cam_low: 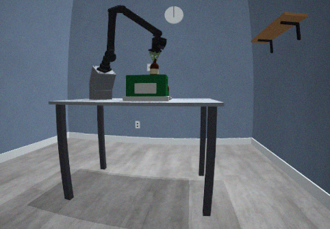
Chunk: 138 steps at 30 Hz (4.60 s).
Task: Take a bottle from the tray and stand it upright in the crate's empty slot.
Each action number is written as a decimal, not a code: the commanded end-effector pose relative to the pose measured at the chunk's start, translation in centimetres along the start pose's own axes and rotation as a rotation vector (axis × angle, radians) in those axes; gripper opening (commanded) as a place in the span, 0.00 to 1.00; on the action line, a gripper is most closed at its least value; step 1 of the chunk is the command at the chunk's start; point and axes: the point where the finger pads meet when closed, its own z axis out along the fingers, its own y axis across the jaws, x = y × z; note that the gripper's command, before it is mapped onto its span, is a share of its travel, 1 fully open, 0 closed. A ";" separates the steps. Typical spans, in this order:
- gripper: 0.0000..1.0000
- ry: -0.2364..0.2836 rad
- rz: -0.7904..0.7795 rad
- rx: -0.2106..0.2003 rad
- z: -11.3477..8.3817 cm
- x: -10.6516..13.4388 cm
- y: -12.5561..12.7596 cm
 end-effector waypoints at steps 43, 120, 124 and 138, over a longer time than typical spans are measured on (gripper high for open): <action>0.00 -0.018 0.014 -0.091 -3.8 -2.8 0.9; 0.00 -0.044 0.039 -0.077 -3.5 -16.9 -6.8; 0.00 -0.045 0.039 -0.076 -3.5 -17.6 -7.3; 0.00 -0.047 0.037 -0.073 -3.6 -19.5 -8.4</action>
